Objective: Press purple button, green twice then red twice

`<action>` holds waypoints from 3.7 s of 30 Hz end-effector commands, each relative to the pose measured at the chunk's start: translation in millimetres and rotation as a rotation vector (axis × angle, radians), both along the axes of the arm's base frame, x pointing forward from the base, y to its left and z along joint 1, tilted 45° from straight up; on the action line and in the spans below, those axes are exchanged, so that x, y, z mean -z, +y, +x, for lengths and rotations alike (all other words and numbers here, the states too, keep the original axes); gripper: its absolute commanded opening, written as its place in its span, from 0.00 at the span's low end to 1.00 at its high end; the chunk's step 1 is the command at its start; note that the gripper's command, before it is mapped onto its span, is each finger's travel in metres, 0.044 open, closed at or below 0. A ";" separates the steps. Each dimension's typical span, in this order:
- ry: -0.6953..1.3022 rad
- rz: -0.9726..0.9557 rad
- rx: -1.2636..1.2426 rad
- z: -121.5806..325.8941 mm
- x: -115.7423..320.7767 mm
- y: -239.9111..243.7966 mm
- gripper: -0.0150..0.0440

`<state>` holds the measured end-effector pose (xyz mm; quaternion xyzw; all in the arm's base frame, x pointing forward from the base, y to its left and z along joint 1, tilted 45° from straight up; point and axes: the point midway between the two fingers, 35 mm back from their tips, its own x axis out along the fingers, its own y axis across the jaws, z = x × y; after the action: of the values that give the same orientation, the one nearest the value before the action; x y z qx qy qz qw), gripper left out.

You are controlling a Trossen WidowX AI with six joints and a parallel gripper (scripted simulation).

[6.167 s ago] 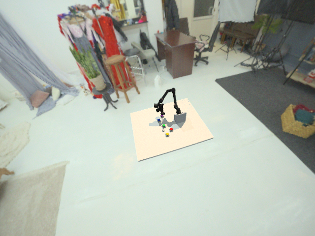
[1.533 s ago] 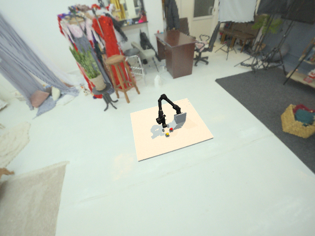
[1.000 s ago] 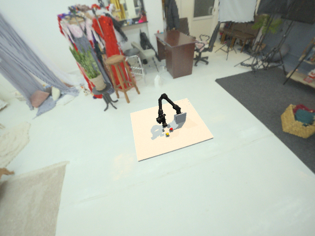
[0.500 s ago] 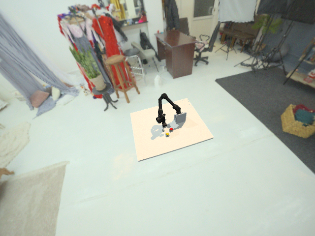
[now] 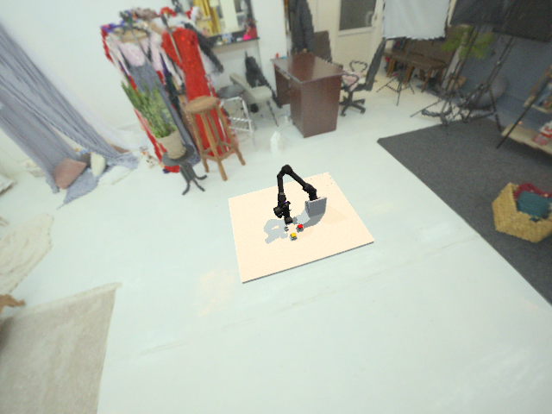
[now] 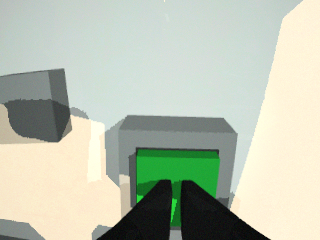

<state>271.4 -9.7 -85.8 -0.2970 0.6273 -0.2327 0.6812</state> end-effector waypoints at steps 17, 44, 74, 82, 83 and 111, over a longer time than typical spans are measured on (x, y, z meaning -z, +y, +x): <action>0.004 -0.003 -0.001 -1.3 -5.9 6.2 0.29; 0.012 0.003 -0.003 -104.3 7.6 129.2 0.29; 0.011 0.001 -0.003 -95.3 69.7 68.8 0.29; 0.011 0.000 -0.003 -94.7 76.6 61.4 0.29; 0.011 0.000 -0.003 -94.7 76.6 61.4 0.29; 0.011 0.001 -0.003 -97.8 53.5 84.4 0.29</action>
<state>174.0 74.4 -139.4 -0.3018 0.6299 -0.2283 0.6783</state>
